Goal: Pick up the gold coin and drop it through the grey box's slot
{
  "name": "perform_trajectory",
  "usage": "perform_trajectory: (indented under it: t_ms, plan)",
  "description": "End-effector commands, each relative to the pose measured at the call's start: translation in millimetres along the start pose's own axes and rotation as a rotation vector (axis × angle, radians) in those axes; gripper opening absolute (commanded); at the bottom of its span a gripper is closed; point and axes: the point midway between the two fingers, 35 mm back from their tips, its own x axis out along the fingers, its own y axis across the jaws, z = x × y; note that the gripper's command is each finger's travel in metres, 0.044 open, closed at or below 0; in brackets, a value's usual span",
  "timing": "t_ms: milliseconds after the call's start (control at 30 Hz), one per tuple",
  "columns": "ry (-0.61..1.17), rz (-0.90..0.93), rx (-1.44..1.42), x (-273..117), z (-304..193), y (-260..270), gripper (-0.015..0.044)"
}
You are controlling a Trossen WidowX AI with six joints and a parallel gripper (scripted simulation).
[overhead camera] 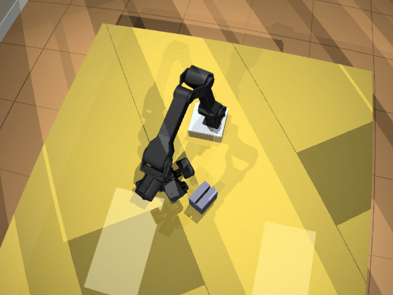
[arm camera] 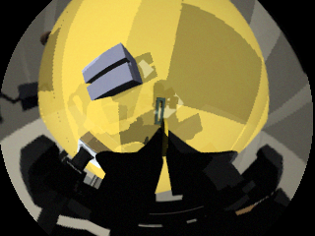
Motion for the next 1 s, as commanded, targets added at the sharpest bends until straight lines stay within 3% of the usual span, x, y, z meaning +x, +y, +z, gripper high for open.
perform_trajectory:
  t_ms: [0, 200, 967]
  plan:
    - [-0.011, -0.015, 0.004, -14.6, 0.6, -0.8, 0.0]
    - [-0.011, -0.015, 0.056, -15.2, 0.7, -0.5, 0.0]
    - [-0.017, -0.009, 0.847, -16.9, 3.7, 2.2, 0.0]
